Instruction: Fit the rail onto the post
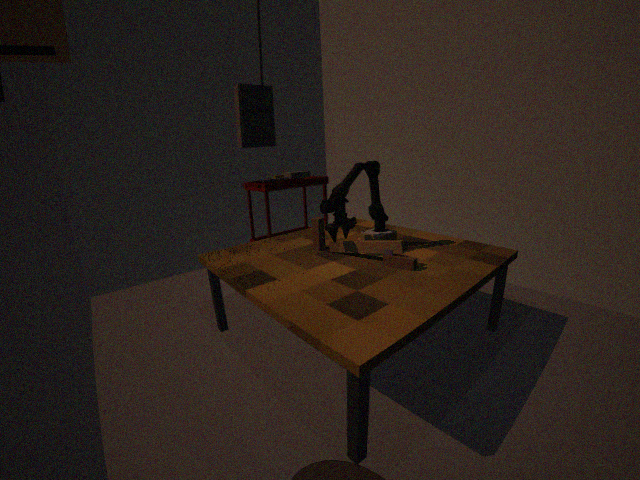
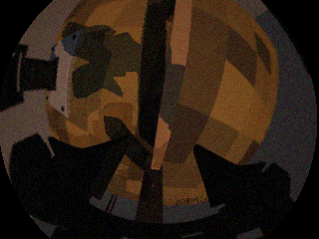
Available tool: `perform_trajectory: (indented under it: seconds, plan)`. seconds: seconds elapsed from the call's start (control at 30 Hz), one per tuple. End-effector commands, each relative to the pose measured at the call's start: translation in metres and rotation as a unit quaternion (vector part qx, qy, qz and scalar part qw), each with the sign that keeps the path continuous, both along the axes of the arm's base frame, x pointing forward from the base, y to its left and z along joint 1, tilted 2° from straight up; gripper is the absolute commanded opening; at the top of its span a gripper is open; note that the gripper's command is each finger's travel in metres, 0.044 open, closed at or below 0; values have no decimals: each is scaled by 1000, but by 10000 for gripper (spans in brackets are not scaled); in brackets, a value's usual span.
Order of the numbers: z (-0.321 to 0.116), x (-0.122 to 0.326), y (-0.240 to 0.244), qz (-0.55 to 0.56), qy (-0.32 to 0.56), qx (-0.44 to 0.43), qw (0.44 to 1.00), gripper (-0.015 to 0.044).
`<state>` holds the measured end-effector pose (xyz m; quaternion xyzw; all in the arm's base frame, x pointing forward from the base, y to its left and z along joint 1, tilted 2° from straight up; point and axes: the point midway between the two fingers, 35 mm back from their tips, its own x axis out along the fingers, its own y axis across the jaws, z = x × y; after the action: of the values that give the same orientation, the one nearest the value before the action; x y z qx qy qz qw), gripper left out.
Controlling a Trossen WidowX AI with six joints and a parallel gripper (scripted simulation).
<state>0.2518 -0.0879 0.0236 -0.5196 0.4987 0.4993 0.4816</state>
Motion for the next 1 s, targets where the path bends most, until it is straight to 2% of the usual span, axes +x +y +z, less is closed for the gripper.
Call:
perform_trajectory:
  seconds: [0.0,0.97]
  plan:
    - [-7,0,1,3,2,3,1000,440]
    - [-53,-3,0,3,2,3,1000,440]
